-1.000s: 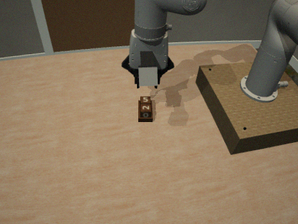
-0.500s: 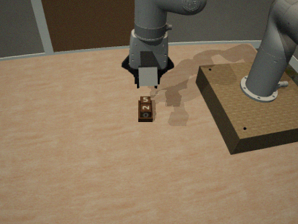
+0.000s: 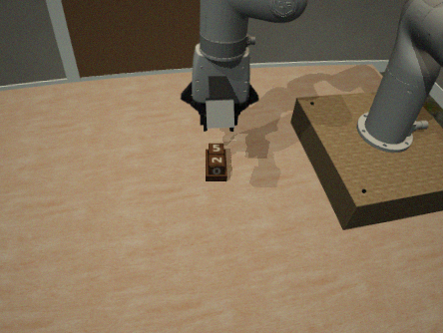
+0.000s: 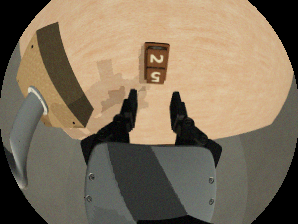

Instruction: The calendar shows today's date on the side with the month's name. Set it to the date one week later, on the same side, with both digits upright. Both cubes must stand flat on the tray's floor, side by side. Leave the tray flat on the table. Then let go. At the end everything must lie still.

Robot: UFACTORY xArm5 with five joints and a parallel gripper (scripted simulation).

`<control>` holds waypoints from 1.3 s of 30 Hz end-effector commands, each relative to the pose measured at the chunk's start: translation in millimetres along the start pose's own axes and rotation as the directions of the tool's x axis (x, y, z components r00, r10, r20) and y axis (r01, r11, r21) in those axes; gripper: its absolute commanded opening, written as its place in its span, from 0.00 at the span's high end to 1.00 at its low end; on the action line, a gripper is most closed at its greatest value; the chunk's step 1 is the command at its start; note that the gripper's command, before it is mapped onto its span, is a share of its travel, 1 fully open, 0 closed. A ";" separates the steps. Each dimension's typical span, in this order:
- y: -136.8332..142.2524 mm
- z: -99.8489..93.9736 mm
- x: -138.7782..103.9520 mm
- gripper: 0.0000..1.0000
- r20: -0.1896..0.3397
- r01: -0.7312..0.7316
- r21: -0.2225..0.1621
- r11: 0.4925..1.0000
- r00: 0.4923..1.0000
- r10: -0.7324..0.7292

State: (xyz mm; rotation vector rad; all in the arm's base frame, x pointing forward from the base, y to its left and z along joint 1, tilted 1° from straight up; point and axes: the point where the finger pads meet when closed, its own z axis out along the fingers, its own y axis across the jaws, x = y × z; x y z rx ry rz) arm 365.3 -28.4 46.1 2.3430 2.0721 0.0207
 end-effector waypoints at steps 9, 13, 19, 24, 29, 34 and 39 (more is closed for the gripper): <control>1.1 4.2 -0.1 0.51 0.000 0.000 -0.003 1.000 1.000 0.000; 1.1 8.5 -0.2 0.51 0.000 0.000 -0.003 1.000 1.000 0.000; 1.1 15.4 -0.2 0.51 0.000 0.000 -0.003 1.000 1.000 0.000; 1.2 21.7 -0.3 0.51 0.000 0.000 -0.003 1.000 1.000 0.000; 1.2 29.8 -0.3 0.51 0.000 0.000 -0.003 1.000 1.000 0.000; 1.3 37.2 -0.3 0.51 0.000 0.000 -0.003 1.000 1.000 0.000; 1.3 41.0 -0.4 0.51 0.000 0.000 -0.003 1.000 1.000 0.000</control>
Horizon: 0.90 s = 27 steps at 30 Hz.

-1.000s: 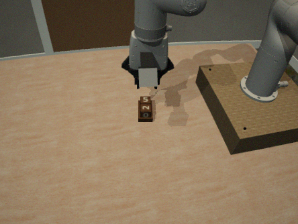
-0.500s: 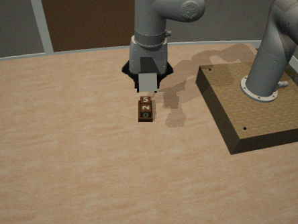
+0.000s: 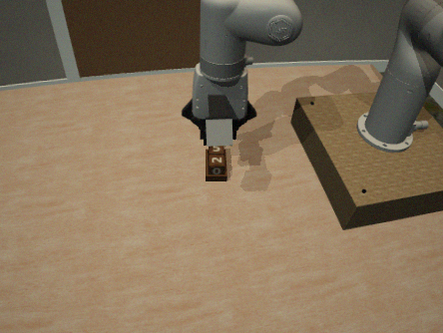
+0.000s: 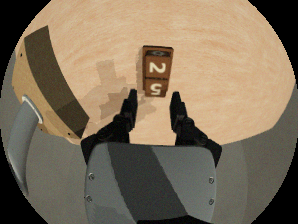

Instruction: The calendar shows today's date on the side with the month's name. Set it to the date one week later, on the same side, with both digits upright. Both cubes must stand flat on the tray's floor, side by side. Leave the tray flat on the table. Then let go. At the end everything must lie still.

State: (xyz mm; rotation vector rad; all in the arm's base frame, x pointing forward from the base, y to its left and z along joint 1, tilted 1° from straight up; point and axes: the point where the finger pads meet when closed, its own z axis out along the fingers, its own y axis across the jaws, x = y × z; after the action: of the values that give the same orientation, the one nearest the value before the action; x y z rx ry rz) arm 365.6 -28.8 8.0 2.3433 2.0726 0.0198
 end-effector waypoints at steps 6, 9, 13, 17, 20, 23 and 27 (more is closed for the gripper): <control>1.8 8.6 0.0 0.51 0.000 0.000 -0.004 1.000 1.000 0.000; 1.8 10.4 0.0 0.51 0.000 0.000 -0.004 1.000 1.000 0.000; 1.8 11.7 0.0 0.51 0.000 0.000 -0.004 1.000 1.000 0.000; 1.8 12.0 0.0 0.51 0.000 0.000 -0.004 1.000 1.000 0.000; 1.8 12.2 0.0 0.51 0.000 0.000 -0.004 1.000 1.000 0.000; 1.8 12.2 0.0 0.51 0.000 0.000 -0.004 1.000 1.000 0.000; 1.8 12.2 0.0 0.51 0.000 0.000 -0.004 1.000 1.000 0.000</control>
State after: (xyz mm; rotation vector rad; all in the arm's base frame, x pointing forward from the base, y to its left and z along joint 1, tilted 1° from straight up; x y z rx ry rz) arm 366.4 -28.9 -4.9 2.3428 2.0722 0.0208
